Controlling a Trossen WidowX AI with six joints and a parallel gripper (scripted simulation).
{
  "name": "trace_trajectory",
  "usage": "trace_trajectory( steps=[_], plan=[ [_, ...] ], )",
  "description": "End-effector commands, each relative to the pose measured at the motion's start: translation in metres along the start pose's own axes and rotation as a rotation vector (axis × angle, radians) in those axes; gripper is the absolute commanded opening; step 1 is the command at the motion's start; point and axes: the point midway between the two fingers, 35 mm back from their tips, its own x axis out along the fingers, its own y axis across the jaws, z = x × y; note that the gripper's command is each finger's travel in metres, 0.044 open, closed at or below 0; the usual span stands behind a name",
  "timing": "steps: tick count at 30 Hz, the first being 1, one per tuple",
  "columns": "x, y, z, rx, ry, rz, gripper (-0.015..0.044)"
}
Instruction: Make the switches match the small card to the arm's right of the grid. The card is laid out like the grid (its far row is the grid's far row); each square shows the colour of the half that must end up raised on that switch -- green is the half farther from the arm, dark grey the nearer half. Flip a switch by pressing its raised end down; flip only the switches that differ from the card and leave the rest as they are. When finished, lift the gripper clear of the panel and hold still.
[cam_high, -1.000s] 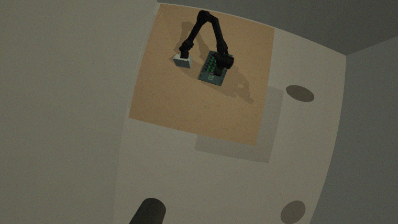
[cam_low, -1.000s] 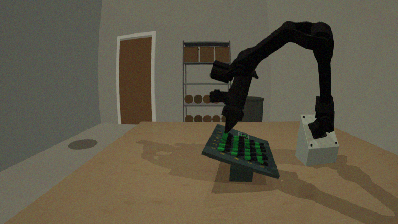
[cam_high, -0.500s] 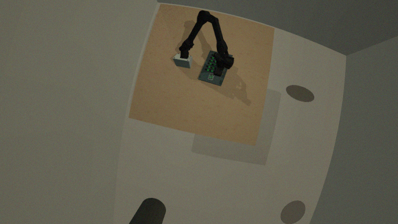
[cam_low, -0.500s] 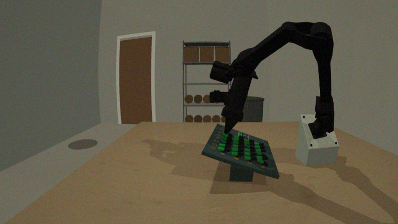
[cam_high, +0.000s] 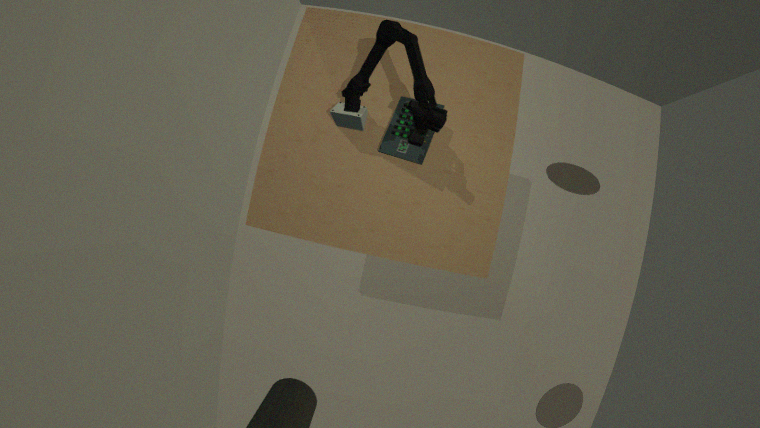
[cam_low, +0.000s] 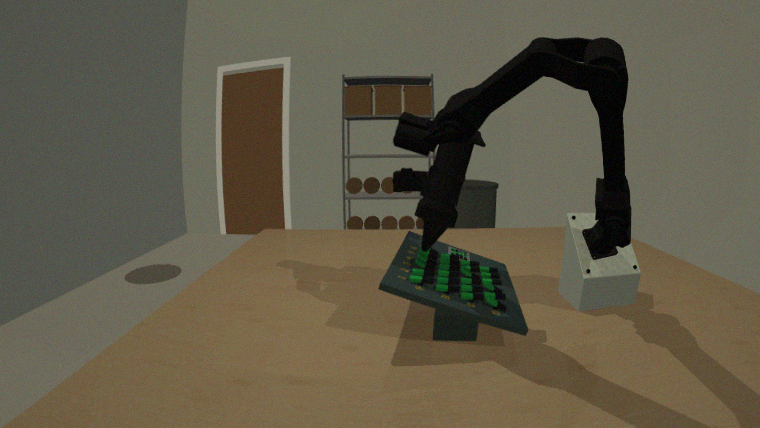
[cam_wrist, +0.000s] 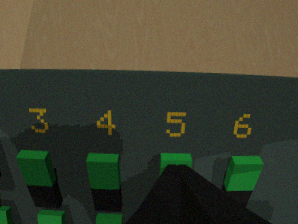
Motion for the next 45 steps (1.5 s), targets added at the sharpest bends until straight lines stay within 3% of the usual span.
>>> trace_trajectory(
  steps=[1, 14, 20, 25, 34, 45],
  plan=[
    [0.001, 0.0, 0.0, 0.004, 0.0, 0.003, 0.0],
    [0.003, 0.0, 0.0, 0.004, 0.0, 0.003, 0.0],
    [-0.062, -0.001, -0.003, 0.005, -0.024, 0.0, 0.0],
    [-0.062, 0.007, -0.006, 0.005, -0.024, -0.001, 0.0],
    [-0.061, 0.094, -0.059, 0.009, -0.021, 0.005, 0.0],
    [-0.026, 0.096, -0.061, 0.009, -0.048, 0.007, 0.0]
  ],
)
